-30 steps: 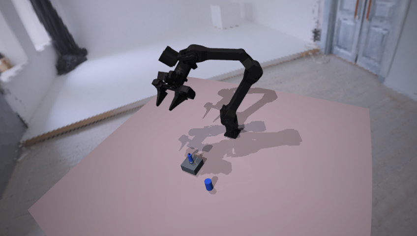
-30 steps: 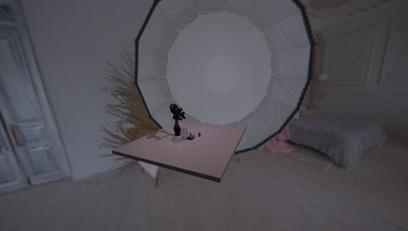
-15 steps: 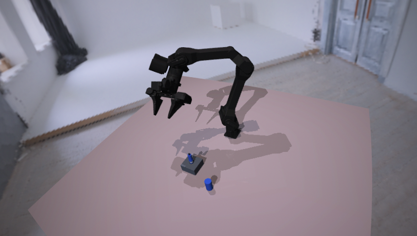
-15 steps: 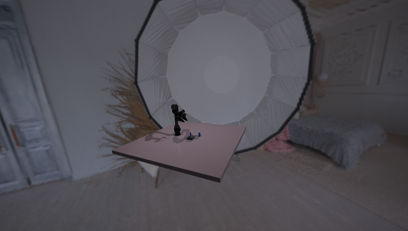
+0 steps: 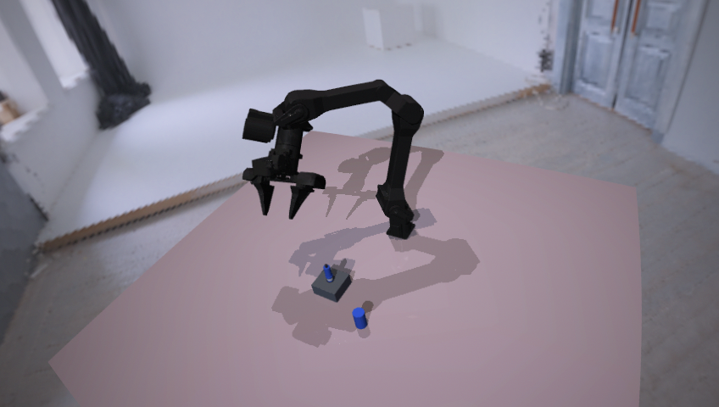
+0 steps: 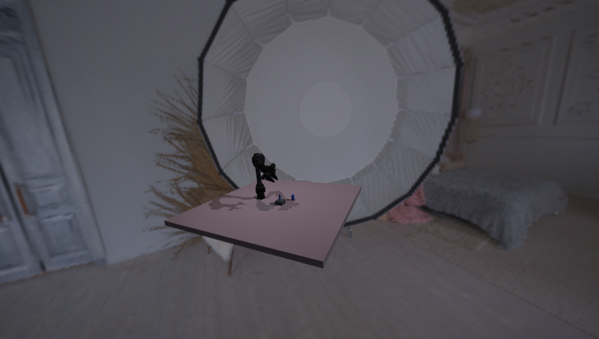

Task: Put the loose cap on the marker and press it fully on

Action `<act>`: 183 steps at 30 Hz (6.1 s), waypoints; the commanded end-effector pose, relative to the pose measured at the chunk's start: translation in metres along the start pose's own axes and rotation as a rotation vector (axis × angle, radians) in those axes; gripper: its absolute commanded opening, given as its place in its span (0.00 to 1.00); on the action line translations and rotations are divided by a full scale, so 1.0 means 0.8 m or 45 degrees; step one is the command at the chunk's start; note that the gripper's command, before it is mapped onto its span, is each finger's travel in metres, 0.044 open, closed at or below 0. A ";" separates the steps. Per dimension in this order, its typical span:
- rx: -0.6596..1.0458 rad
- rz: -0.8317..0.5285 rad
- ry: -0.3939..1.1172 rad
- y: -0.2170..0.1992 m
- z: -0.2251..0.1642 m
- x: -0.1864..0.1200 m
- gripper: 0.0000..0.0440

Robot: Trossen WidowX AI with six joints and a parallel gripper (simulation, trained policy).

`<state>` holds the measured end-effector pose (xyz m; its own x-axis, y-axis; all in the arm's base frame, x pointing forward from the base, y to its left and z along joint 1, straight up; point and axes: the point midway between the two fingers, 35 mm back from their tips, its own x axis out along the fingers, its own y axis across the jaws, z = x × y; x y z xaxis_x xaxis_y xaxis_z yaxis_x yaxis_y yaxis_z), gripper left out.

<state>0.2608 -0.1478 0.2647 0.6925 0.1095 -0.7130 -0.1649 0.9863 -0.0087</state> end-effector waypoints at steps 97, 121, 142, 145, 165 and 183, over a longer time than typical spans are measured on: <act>-0.514 0.361 0.846 0.136 0.000 0.200 0.73; -0.635 0.384 0.986 0.185 -0.016 0.225 0.72; -0.764 0.450 1.108 0.223 -0.049 0.238 0.69; -0.782 0.463 1.121 0.227 -0.055 0.241 0.68; -0.897 0.503 1.157 0.235 -0.092 0.264 0.50; -0.923 0.417 1.032 0.218 -0.043 0.220 0.12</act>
<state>0.3294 0.0430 0.1053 -0.0861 -0.0222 -0.9960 -0.8051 0.5904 0.0564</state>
